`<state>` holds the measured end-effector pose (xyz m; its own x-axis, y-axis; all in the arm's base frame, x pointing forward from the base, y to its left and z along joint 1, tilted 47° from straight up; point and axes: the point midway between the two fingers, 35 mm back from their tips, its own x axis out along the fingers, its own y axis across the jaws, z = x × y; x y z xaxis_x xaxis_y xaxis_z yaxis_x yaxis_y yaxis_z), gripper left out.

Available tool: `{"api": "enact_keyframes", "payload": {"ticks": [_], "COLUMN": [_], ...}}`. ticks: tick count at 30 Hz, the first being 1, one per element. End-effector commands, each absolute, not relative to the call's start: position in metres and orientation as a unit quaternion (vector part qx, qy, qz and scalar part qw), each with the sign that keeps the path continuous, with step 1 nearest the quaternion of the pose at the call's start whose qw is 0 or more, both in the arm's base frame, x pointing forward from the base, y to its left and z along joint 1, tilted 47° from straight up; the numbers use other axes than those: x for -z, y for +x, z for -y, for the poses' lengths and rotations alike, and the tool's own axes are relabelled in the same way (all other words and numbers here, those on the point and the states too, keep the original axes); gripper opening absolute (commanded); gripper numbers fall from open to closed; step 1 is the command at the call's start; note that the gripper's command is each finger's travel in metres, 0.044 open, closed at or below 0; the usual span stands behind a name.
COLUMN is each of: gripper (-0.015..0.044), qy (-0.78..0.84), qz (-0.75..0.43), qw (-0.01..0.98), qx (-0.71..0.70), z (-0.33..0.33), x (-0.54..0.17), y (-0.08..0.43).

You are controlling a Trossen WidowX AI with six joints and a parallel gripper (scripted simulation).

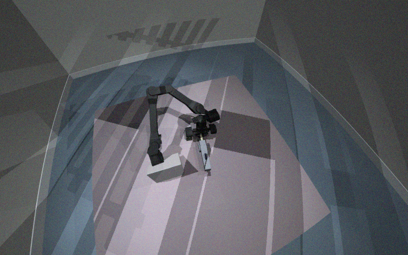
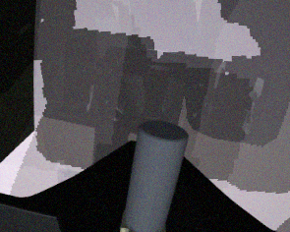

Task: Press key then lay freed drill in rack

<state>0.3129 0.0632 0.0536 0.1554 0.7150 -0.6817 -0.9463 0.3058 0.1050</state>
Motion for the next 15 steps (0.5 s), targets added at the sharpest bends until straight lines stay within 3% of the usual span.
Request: {"api": "enact_keyframes", "payload": {"ticks": [1, 15], "gripper": [0.0, 0.0], "qy": [-0.178, -0.178], "qz": [-0.325, -0.325], "qw": [0.738, 0.738], "qx": [-0.563, -0.563], "z": [-0.0621, -0.068], "x": [-0.0549, -0.0625], "y": [0.3118, 0.3143]}}
